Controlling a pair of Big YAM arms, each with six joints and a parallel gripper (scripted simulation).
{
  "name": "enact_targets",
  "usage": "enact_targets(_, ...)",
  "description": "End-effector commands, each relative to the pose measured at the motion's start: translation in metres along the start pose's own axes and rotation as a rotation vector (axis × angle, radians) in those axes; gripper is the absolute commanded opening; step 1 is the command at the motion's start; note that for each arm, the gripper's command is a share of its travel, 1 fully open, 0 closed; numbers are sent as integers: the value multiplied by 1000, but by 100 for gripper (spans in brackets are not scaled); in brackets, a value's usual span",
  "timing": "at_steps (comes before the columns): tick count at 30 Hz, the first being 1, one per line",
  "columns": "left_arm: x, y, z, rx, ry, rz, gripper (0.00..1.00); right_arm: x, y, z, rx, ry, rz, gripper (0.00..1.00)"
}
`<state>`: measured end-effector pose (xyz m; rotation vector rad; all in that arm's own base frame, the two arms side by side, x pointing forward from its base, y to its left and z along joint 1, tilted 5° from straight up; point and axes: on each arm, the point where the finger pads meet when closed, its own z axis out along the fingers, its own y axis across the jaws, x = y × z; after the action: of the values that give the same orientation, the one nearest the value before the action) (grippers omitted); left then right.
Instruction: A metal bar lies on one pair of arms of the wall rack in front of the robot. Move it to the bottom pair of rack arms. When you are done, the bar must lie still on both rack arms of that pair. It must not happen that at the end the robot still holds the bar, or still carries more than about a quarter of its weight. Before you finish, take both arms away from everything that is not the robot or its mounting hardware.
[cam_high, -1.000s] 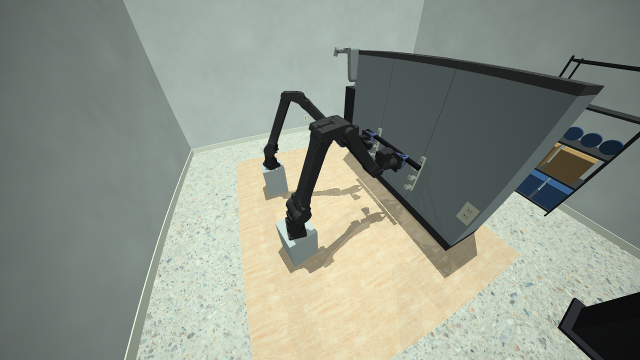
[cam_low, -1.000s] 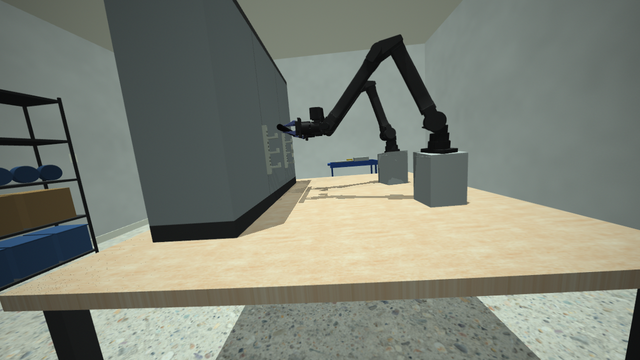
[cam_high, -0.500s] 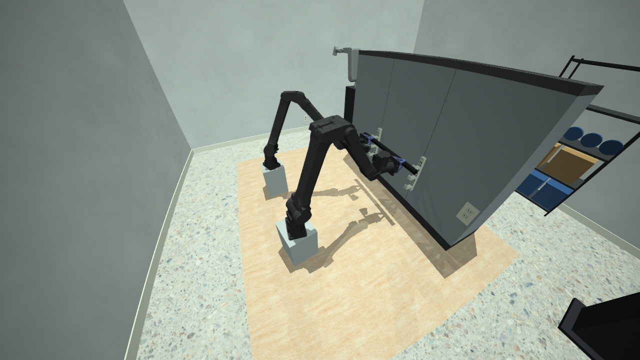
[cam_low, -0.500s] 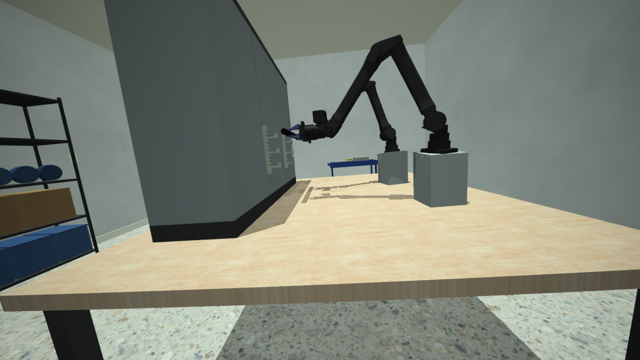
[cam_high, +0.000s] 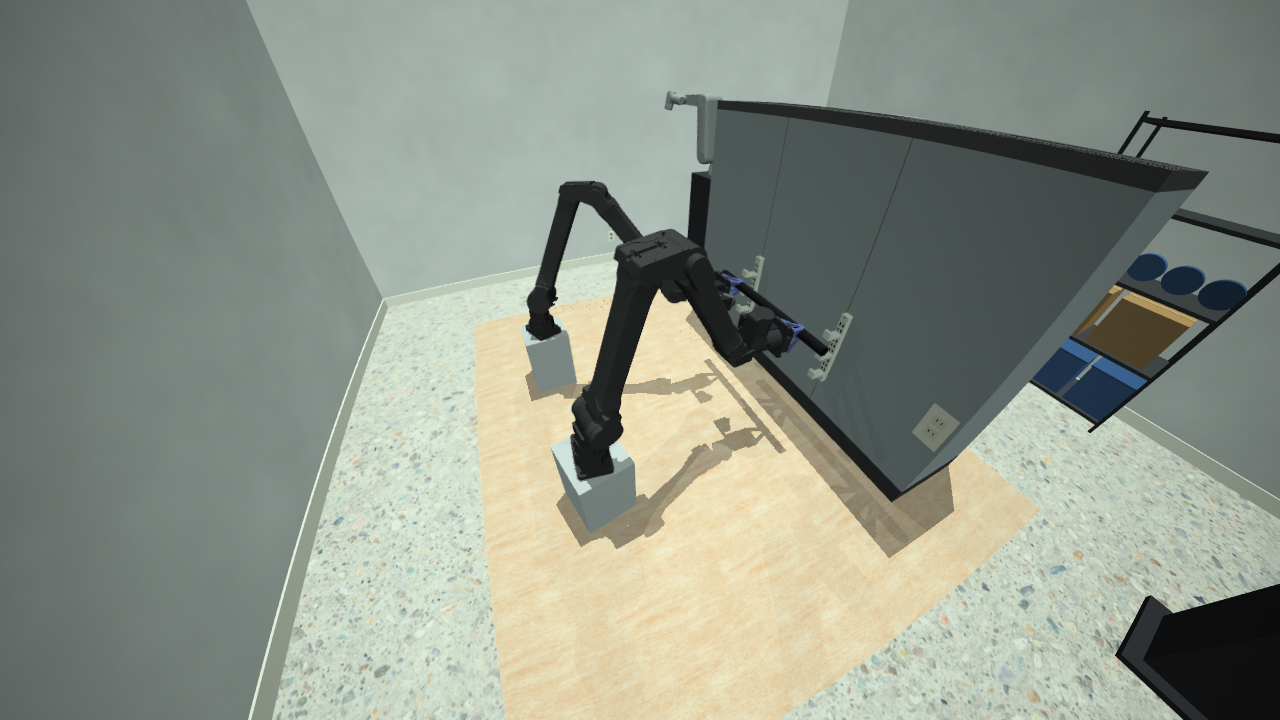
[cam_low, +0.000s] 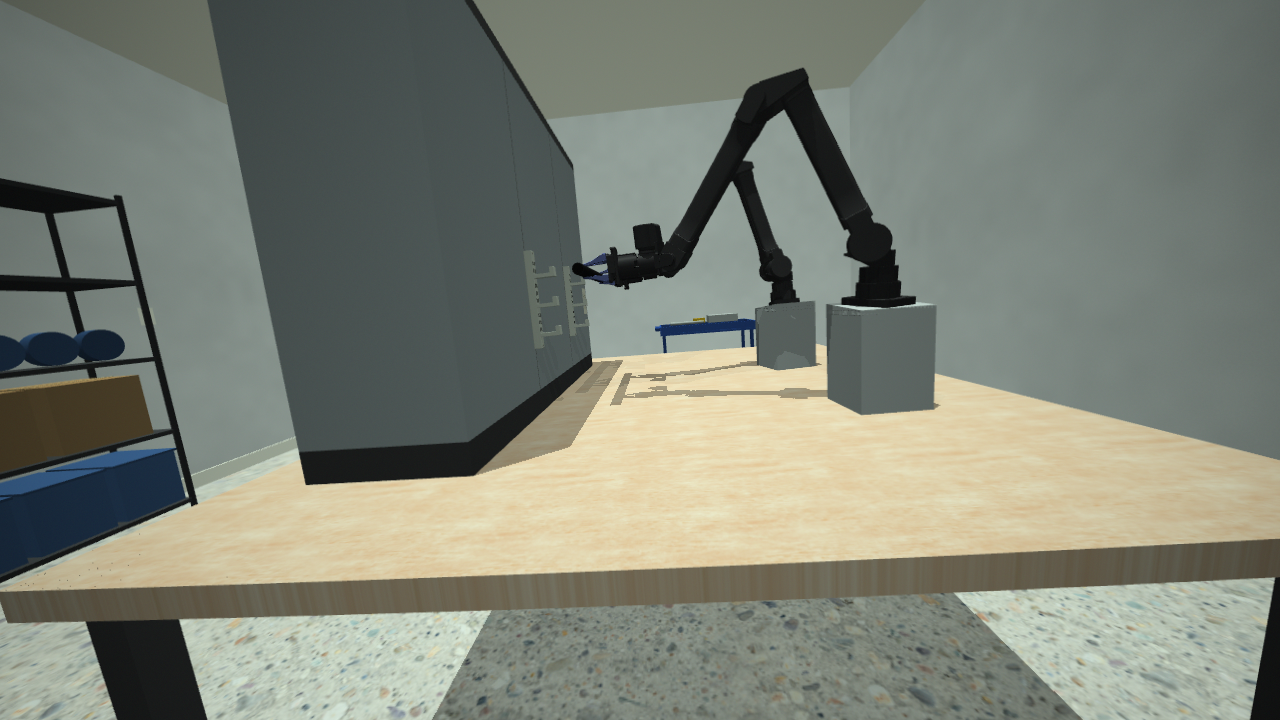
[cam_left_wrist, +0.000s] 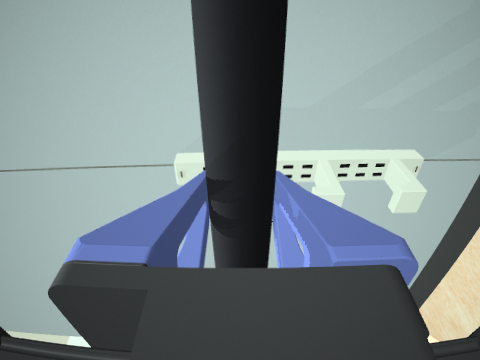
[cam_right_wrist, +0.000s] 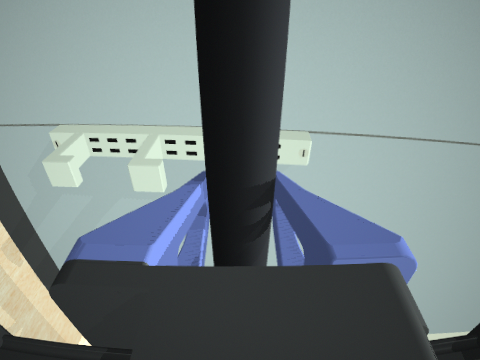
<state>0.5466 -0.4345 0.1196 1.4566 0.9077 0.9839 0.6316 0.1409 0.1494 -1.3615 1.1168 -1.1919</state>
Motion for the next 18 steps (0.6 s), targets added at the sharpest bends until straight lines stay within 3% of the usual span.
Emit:
enact_targets(1,4,64,-6,-106,11,-24,0,9,-62,-5,112,23,21,0)
enact_targets(18,7,77,-32,-106,11,-24,0,6,-75,-31,112,23,21,0)
